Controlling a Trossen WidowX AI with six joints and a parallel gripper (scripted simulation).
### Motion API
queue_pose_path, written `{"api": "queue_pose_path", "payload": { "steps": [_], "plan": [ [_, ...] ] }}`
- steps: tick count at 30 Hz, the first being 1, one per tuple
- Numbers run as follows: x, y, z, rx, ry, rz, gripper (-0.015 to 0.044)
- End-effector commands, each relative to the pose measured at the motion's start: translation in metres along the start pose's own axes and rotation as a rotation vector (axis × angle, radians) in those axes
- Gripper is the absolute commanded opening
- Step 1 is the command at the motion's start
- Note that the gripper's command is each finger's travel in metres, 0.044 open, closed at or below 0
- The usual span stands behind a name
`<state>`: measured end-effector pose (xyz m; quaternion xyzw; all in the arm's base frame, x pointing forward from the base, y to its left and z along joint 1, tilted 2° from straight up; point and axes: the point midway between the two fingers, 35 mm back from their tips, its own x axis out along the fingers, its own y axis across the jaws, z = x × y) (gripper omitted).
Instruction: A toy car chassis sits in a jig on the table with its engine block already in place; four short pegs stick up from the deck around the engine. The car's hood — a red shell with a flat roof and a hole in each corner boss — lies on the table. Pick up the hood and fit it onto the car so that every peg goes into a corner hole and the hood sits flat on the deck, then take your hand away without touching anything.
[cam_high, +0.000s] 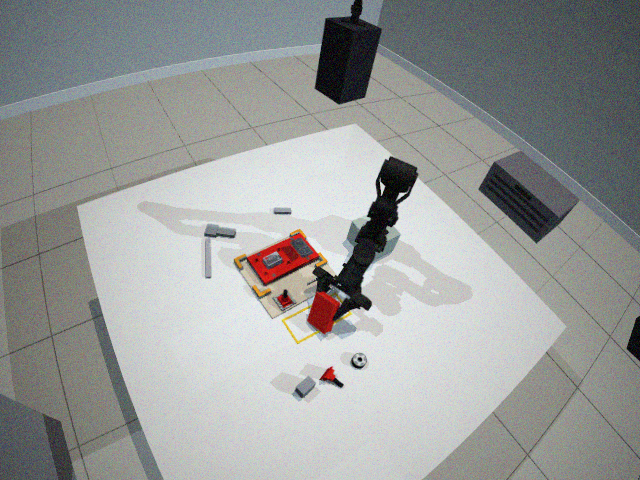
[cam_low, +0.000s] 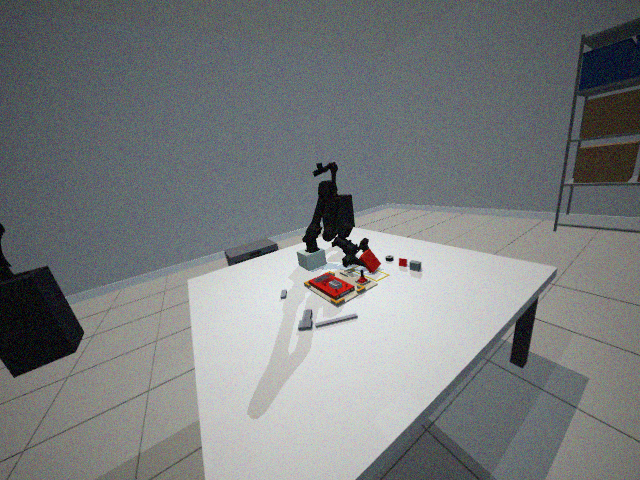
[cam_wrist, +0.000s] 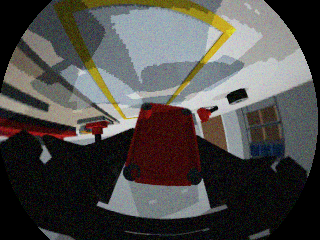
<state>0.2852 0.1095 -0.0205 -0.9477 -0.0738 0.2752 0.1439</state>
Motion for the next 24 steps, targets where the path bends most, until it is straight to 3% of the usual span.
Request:
{"api": "queue_pose_path", "payload": {
  "steps": [1,8,24],
  "plan": [
    [0.0,0.0,0.0,0.0,0.0,0.0,0.0263],
    [0.0,0.0,0.0,0.0,0.0,0.0,0.044],
    [-0.025,-0.016,-0.024,-0.083,-0.002,0.002,0.044]
  ]
}}
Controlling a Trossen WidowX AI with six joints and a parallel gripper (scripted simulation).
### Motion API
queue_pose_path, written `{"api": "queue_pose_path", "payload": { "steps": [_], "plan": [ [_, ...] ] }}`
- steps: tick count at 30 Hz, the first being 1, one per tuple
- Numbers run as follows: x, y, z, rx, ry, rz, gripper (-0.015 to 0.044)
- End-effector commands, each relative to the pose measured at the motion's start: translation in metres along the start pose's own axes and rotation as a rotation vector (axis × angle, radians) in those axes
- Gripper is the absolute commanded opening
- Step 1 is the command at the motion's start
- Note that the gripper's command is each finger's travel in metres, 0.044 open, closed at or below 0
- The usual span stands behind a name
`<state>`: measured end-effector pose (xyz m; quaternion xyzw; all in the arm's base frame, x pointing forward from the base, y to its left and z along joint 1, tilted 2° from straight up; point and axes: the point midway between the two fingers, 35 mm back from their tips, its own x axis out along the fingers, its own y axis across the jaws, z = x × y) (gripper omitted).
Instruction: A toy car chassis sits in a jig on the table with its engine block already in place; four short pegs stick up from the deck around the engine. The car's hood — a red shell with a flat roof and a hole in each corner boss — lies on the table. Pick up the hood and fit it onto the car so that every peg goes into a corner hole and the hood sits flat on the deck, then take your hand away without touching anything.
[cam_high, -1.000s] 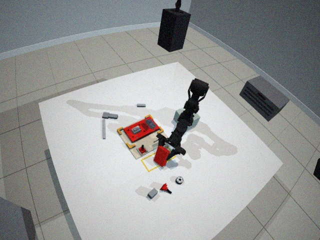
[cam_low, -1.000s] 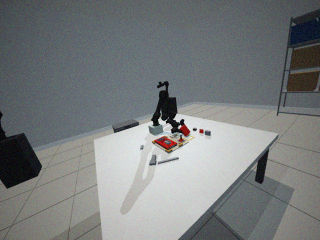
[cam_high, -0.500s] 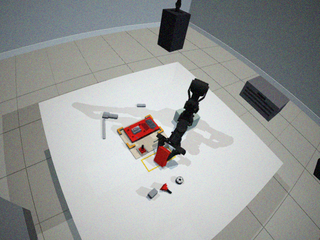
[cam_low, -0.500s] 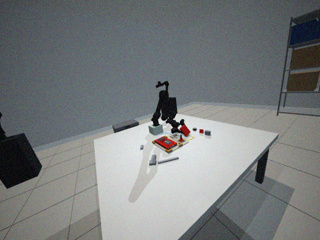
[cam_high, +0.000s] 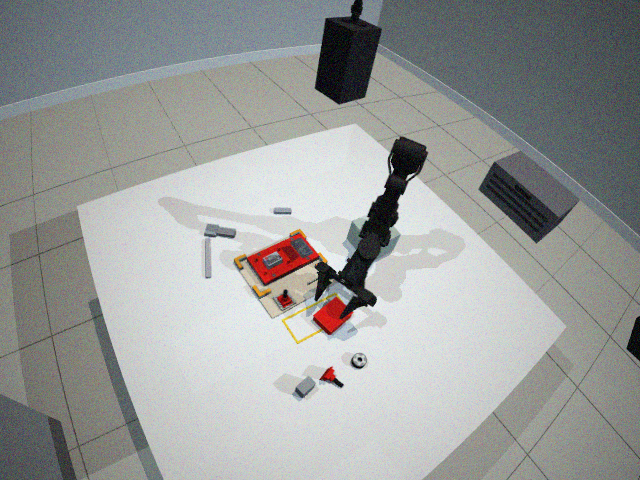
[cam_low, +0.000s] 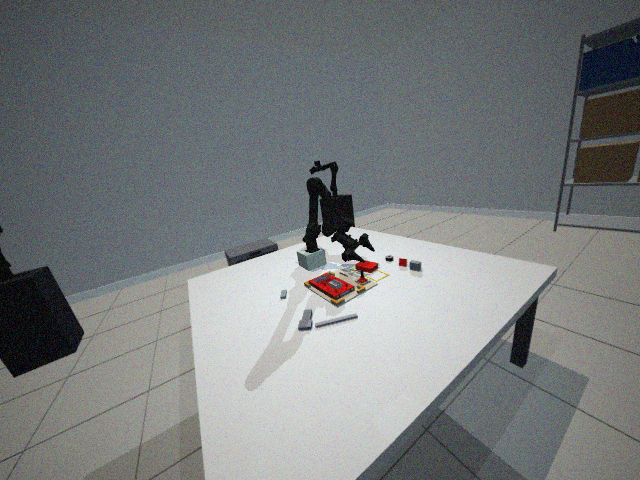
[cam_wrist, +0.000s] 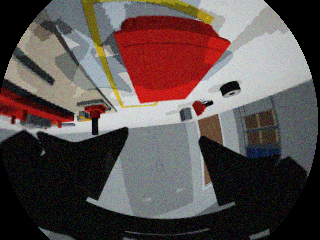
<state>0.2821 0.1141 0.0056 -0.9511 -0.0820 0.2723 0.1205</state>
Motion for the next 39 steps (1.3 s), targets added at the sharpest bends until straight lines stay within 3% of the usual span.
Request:
{"api": "queue_pose_path", "payload": {
  "steps": [1,22,34,39],
  "plan": [
    [-0.013,-0.004,-0.007,-0.041,-0.004,0.005,0.044],
    [-0.083,-0.007,-0.022,-0.21,-0.008,0.008,0.044],
    [-0.071,-0.011,-0.027,-0.173,0.0,0.001,0.044],
    [-0.071,-0.011,-0.027,-0.173,0.0,0.001,0.0309]
  ]
}}
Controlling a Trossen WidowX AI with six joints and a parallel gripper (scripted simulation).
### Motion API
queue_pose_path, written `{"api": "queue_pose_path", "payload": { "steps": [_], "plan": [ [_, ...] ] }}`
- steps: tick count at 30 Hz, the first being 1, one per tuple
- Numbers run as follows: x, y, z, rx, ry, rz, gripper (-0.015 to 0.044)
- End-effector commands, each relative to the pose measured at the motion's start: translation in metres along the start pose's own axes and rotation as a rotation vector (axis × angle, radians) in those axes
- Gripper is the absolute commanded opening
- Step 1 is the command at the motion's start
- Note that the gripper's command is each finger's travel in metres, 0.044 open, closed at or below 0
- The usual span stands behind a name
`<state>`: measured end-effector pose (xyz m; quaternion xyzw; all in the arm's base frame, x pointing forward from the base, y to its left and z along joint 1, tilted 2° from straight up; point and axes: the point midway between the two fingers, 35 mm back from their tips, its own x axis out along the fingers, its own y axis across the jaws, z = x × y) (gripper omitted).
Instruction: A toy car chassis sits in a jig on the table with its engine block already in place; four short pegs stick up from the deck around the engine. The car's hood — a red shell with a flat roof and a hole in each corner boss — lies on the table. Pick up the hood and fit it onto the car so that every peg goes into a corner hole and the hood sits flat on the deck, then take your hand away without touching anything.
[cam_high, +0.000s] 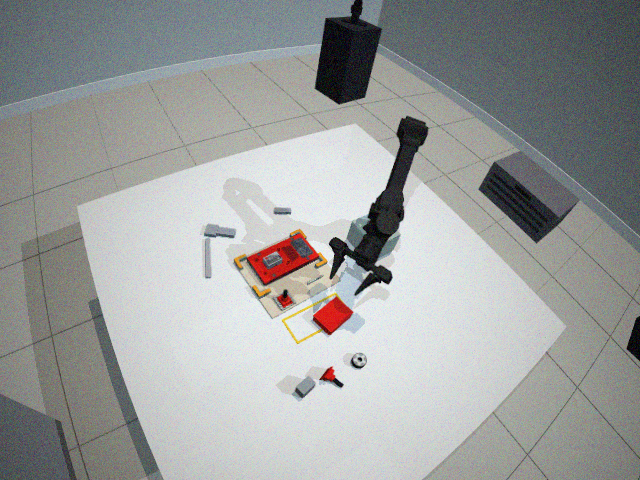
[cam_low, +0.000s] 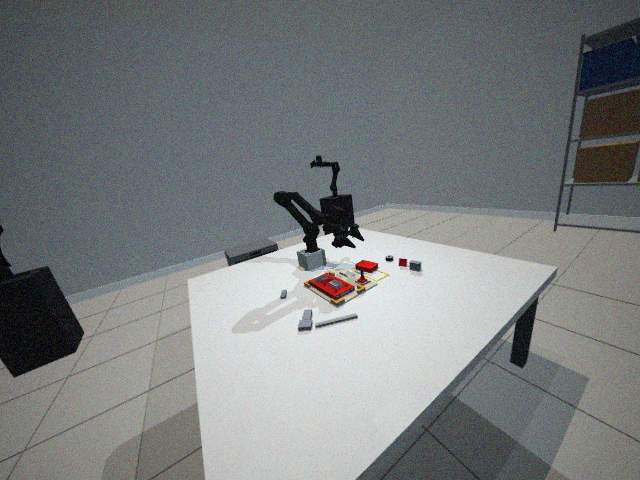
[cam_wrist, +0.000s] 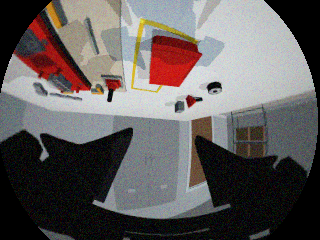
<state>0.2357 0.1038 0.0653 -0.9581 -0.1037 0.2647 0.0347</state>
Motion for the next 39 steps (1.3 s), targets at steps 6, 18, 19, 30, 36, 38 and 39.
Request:
{"api": "queue_pose_path", "payload": {
  "steps": [6,18,19,30,36,38,39],
  "plan": [
    [0.008,-0.003,-0.002,0.258,-0.082,0.021,0.0414],
    [0.031,-0.009,-0.002,1.14,-0.304,0.271,0.044],
    [0.033,-0.009,-0.002,1.213,-0.315,0.303,0.044],
    [0.048,-0.01,0.001,1.954,-0.322,0.75,0.044],
    [0.053,-0.01,0.002,2.204,-0.255,0.962,0.044],
    [0.054,-0.01,0.003,2.284,-0.221,1.033,0.044],
    [0.055,-0.01,0.003,2.323,-0.201,1.069,0.044]
  ]
}}
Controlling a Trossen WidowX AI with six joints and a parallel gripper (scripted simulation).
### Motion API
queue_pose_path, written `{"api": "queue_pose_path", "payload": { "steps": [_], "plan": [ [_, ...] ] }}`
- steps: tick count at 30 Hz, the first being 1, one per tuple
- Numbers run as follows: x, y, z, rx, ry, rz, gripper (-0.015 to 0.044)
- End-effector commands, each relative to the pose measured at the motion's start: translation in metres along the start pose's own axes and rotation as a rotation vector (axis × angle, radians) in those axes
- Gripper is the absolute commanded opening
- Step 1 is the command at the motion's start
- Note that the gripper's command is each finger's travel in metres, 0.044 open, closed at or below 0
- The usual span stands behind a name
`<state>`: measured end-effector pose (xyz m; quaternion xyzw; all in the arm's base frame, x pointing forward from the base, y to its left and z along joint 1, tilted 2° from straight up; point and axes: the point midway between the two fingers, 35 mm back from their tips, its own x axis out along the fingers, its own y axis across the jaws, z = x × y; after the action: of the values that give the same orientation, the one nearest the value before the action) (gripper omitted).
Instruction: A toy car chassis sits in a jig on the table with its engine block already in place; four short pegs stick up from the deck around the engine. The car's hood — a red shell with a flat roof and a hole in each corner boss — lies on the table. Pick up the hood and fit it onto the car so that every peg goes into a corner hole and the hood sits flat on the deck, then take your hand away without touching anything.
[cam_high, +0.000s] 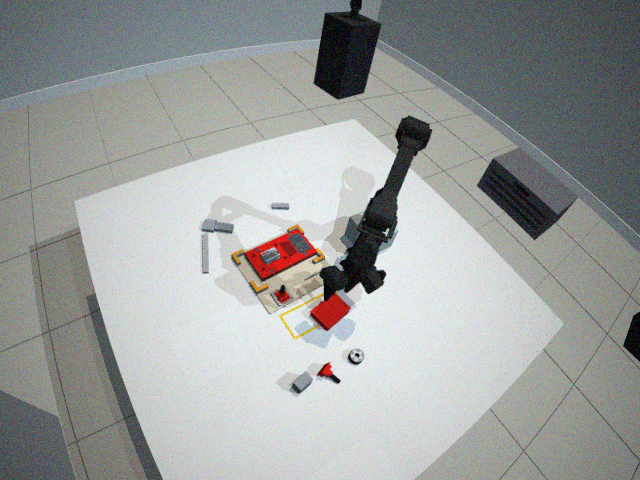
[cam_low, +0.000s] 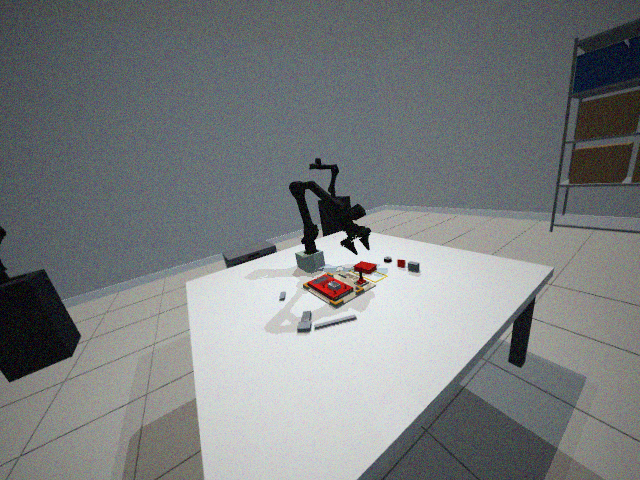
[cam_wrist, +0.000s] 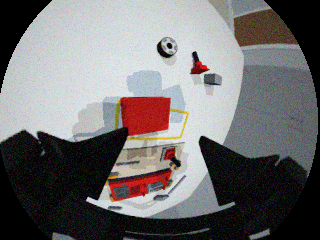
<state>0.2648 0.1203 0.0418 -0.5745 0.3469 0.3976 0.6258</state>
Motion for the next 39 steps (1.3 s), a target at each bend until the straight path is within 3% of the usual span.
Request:
{"api": "queue_pose_path", "payload": {
  "steps": [1,14,39],
  "plan": [
    [0.0118,-0.0096,0.0044,0.87,0.163,0.237,0.044],
    [0.0174,-0.01,0.0042,1.458,0.393,0.313,0.044],
    [0.0195,-0.0099,0.0036,1.464,0.396,0.313,0.044]
  ]
}}
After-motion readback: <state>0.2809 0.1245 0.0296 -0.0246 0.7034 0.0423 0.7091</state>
